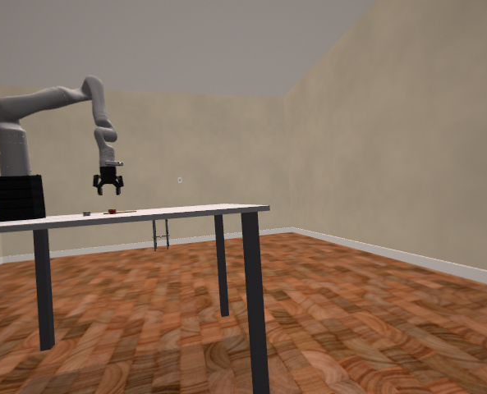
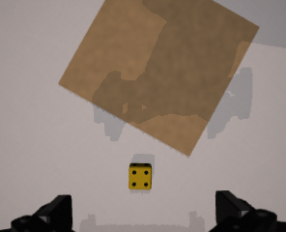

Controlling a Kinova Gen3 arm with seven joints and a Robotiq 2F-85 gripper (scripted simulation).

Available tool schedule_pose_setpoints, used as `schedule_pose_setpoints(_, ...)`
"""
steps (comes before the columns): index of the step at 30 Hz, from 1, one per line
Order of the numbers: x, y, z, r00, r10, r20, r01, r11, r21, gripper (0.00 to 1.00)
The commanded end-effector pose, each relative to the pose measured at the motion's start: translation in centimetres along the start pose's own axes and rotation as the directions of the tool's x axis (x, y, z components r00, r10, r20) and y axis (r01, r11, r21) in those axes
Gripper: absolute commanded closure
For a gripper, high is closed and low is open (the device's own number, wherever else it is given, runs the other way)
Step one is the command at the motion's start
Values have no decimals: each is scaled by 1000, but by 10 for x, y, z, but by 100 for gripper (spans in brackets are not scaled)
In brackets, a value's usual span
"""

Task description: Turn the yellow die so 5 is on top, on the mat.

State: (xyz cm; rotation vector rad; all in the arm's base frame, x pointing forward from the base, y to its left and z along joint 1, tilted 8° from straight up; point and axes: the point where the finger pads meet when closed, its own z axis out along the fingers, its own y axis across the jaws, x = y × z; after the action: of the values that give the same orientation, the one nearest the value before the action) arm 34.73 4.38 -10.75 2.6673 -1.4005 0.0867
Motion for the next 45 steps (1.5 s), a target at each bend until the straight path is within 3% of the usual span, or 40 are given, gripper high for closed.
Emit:
schedule_pose_setpoints(1, 0, 0, 0, 1000, 17, -2, -17, 1000, 0, 0)
schedule_pose_setpoints(15, 1, -1, 1, 999, 51, -3, -51, 999, 3, 0)
schedule_pose_setpoints(16, 1, -1, 1, 999, 51, -3, -51, 999, 3, 65)
schedule_pose_setpoints(45, 1, -1, 1, 999, 51, -3, -51, 999, 3, 65)
